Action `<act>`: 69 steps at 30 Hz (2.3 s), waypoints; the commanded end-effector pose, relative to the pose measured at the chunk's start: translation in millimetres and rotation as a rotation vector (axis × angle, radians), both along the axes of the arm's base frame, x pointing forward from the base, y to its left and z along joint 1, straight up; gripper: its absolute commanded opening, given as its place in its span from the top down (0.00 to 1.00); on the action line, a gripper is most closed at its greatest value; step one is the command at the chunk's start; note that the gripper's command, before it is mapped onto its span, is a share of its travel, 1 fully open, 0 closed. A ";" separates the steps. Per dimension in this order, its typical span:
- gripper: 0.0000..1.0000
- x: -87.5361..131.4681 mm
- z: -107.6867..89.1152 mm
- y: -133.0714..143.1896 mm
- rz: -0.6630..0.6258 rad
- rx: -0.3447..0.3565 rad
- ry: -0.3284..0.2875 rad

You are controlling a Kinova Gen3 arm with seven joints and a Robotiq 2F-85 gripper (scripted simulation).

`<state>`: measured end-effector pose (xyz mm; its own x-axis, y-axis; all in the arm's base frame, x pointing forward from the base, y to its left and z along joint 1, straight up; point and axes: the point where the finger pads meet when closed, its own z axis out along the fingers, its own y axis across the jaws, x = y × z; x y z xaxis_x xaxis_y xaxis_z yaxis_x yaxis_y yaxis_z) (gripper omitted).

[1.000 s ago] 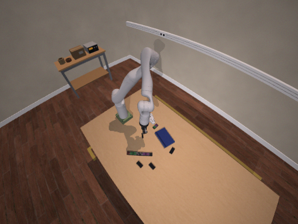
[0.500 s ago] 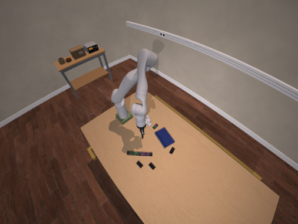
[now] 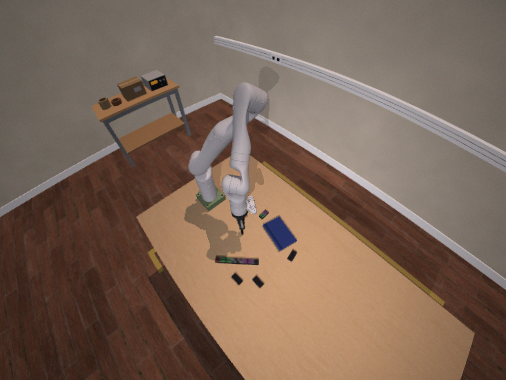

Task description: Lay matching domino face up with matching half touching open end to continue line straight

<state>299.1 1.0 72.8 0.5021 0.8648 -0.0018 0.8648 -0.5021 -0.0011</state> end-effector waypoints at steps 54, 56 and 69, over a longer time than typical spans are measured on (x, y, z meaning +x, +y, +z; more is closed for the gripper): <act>0.51 0.2 -26.6 -0.7 0.000 0.001 0.000; 0.51 0.2 -26.6 -0.7 0.000 0.001 0.000; 0.51 0.2 -32.9 -0.9 0.000 0.001 0.000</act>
<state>299.0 0.2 40.3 0.5014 0.8652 -0.0018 0.8652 -0.5014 -0.0019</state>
